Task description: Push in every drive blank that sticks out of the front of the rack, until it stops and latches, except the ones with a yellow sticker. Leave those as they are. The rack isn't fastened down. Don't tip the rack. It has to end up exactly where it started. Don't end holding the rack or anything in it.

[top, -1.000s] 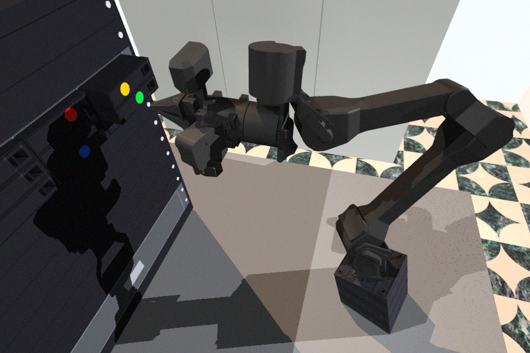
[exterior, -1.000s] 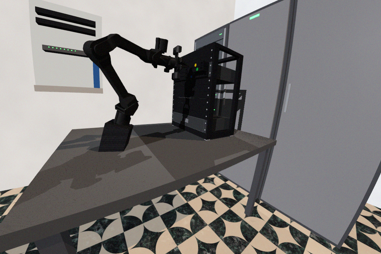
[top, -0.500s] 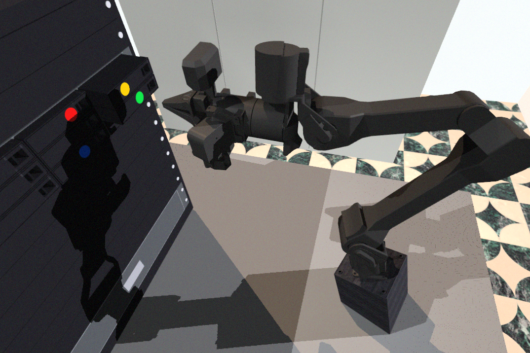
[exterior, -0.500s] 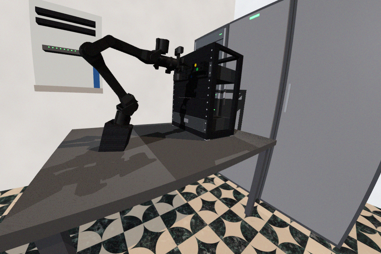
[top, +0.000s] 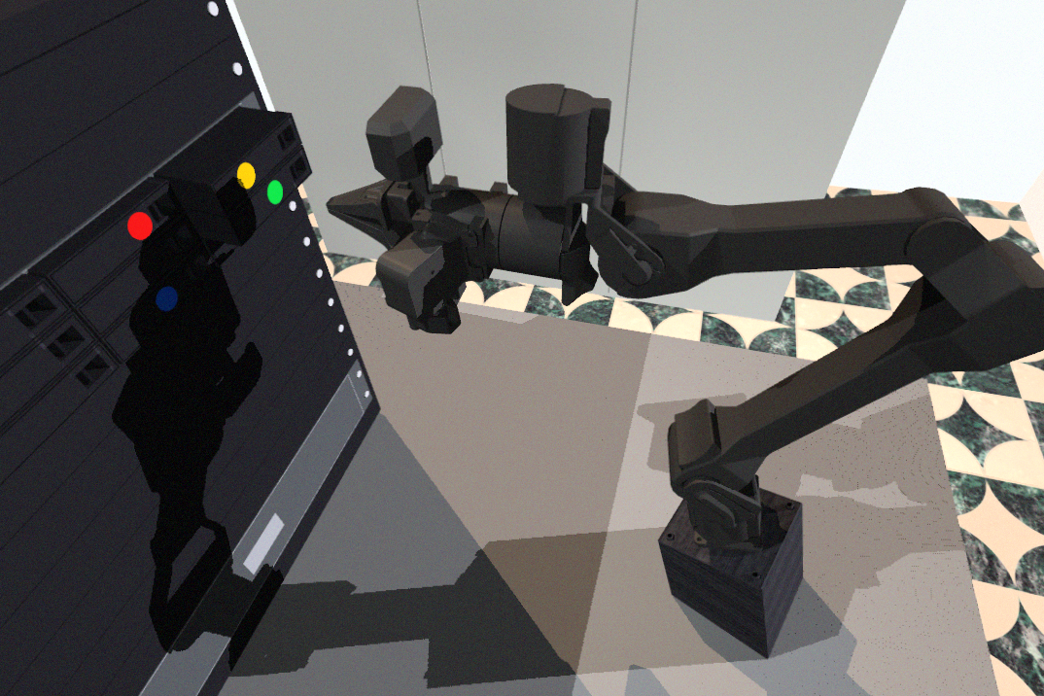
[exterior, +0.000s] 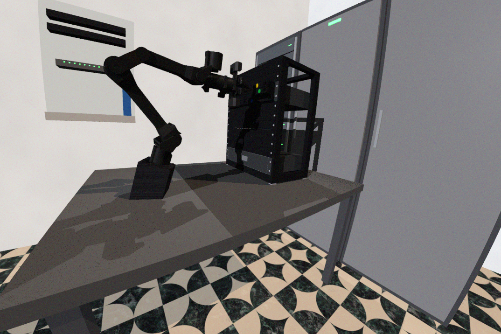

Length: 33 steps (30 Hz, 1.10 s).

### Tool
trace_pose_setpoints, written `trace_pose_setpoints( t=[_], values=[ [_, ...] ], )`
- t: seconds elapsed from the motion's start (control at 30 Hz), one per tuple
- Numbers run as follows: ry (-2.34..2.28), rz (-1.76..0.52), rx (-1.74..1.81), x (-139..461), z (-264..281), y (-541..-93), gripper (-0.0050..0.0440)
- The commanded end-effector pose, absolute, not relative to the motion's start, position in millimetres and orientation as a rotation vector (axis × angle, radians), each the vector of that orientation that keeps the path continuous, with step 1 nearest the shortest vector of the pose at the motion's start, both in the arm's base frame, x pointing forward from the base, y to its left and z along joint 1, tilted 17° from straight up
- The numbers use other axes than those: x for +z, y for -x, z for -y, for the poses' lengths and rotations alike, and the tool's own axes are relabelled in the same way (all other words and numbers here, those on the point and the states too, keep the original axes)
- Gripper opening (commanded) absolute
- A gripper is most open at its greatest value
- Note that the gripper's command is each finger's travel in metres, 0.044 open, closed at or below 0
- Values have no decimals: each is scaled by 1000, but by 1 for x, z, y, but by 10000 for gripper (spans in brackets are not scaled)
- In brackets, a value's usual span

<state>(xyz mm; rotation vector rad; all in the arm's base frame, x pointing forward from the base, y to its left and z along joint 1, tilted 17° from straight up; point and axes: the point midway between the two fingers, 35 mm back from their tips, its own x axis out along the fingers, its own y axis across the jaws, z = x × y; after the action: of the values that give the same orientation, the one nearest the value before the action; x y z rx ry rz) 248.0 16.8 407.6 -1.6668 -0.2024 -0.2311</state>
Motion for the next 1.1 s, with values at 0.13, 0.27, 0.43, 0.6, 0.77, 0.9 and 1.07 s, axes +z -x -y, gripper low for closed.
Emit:
trace_pose_setpoints(
  t=[0.13, 0.27, 0.43, 0.6, 0.77, 0.9, 1.07],
  values=[
    [1662, 213, -235, 414, -17, -259, 0],
    [1662, 213, -235, 420, -17, -276, 0],
    [1662, 213, -235, 421, -17, -281, 0],
    [1662, 213, -235, 421, -17, -282, 0],
    [1662, 213, -235, 421, -17, -282, 0],
    [1662, 213, -235, 421, -17, -282, 0],
    [1662, 213, -235, 425, -18, -282, 0]
  ],
)
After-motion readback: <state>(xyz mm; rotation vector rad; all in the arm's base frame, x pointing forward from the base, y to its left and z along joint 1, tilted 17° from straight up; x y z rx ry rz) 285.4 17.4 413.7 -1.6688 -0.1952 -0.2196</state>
